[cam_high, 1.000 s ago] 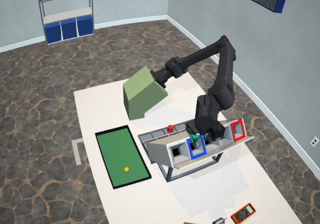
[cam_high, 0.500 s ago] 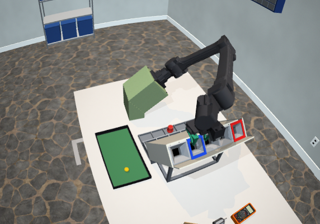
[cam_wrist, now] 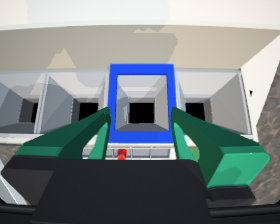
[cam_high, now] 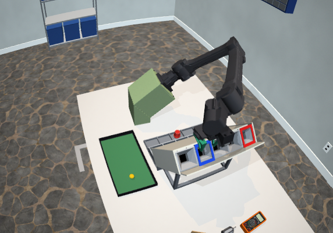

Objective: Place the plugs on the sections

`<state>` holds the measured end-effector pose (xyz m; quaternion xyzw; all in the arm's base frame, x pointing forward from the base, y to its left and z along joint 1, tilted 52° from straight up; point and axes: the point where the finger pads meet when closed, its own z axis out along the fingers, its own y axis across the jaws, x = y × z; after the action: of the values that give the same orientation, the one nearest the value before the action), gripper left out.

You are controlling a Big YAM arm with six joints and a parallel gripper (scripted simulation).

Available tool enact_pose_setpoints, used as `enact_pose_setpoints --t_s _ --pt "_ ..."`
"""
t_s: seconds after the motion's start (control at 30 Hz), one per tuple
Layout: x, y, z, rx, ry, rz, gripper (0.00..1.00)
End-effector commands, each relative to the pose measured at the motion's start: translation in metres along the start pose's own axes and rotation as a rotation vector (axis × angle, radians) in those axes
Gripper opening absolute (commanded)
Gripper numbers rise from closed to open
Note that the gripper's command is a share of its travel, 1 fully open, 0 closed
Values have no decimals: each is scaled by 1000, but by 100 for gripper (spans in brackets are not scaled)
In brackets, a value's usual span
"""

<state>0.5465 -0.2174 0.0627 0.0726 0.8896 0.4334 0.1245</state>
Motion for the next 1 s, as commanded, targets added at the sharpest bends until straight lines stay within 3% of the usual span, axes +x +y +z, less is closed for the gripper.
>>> enact_pose_setpoints --t_s 0.0,0.07,0.13,0.27,0.5,0.57,0.67,0.73,0.8,0.97 --pt "0 8 -17 6 -19 1 56" --pt "-15 8 -38 26 -52 -37 56" --pt "-15 8 -43 27 -51 -37 56" --pt "-13 -5 -44 15 -35 -12 56" --pt "-13 -6 -51 14 -34 -10 56" --pt "-16 2 -40 10 -16 -25 56" --pt "-15 1 -38 10 -15 -26 56" --pt "0 -7 -33 -2 -4 7 56" --pt "1 -2 -49 14 -33 -9 56" --pt "7 1 -53 18 -38 -17 56"
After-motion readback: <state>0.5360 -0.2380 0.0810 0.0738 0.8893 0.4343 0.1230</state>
